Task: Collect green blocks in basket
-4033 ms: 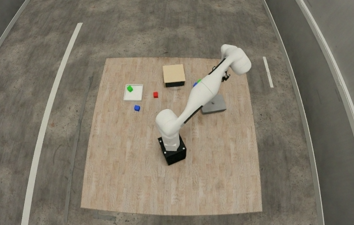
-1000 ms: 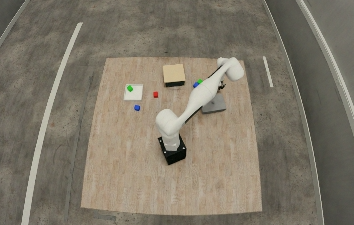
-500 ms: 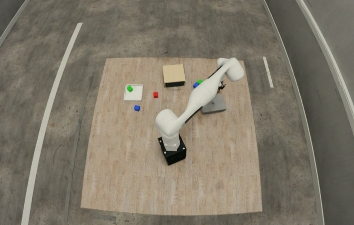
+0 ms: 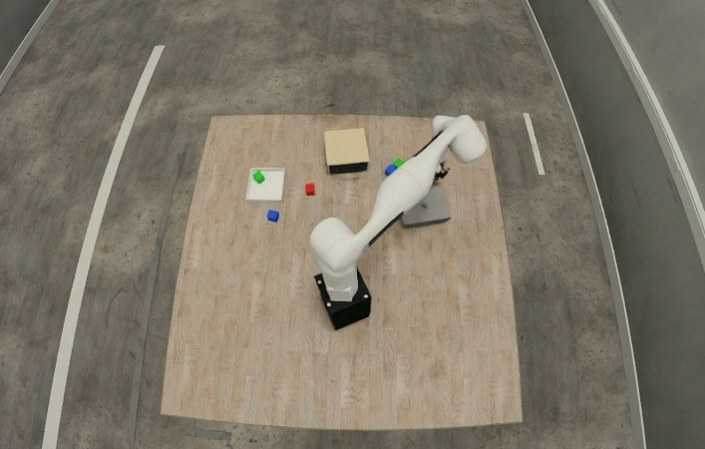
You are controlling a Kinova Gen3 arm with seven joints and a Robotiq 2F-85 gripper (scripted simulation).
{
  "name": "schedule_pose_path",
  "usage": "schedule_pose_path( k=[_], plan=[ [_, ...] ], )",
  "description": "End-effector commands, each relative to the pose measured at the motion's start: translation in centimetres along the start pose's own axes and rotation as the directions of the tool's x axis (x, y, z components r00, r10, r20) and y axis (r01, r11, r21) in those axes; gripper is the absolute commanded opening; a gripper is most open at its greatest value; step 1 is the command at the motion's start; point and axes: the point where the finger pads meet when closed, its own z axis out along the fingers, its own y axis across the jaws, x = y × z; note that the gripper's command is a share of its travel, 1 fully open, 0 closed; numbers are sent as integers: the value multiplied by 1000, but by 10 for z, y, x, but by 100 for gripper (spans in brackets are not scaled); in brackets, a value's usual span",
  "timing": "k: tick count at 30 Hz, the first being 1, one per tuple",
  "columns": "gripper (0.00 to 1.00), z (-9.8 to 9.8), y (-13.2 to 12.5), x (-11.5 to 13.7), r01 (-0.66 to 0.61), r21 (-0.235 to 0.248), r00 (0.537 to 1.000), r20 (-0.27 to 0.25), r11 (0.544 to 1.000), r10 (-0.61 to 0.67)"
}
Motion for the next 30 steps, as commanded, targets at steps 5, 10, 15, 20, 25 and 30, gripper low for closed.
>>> schedule_pose_path(
  k=[5,10,15,20,25,30],
  plan=[
    [67,-1,0,-1,0,0,1000,2,1000,0],
    [67,-1,0,-1,0,0,1000,2,1000,0],
    [83,-1,0,-1,0,0,1000,2,1000,0],
    [83,-1,0,-1,0,0,1000,2,1000,0],
    [83,-1,0,-1,0,0,1000,2,1000,0],
    [83,-1,0,-1,0,0,1000,2,1000,0]
  ],
)
